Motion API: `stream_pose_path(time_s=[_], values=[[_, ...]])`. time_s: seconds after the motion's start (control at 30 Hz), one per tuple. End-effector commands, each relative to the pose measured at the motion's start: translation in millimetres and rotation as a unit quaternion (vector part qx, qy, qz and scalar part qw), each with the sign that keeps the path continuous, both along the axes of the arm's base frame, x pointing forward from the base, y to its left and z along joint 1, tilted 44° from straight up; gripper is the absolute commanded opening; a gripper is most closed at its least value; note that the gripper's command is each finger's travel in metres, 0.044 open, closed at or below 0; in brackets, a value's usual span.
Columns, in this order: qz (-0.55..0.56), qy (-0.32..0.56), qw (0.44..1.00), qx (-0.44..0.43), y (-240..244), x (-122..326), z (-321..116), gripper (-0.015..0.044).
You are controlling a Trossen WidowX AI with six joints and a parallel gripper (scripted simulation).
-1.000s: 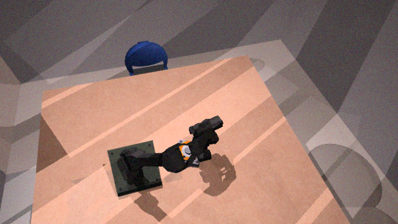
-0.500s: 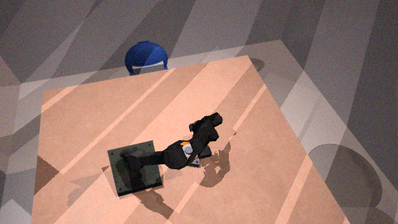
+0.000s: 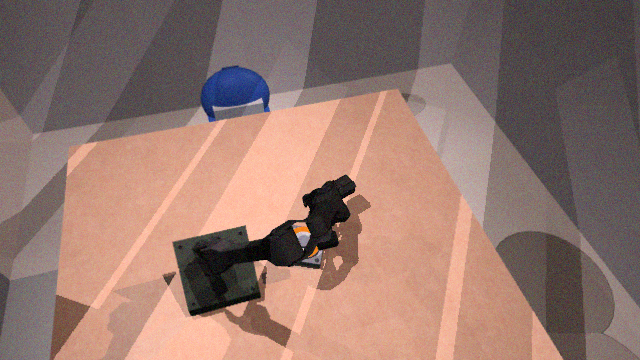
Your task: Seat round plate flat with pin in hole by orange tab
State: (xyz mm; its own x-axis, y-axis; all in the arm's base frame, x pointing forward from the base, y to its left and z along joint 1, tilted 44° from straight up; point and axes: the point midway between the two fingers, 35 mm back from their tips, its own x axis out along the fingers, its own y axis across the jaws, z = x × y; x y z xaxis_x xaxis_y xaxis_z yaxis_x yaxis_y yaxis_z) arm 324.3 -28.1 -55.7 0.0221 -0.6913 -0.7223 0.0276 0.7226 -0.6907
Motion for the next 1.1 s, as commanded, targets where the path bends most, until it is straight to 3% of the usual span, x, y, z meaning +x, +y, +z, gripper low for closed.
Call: stream_pose_path(time_s=[0.0, 1.07], values=[[-0.002, 0.006, 1.000, 0.002, 4.1, -3.3, -6.6, 0.0000], [-0.002, 0.006, 1.000, 0.002, 23.8, -20.0, -25.4, 0.0000]])
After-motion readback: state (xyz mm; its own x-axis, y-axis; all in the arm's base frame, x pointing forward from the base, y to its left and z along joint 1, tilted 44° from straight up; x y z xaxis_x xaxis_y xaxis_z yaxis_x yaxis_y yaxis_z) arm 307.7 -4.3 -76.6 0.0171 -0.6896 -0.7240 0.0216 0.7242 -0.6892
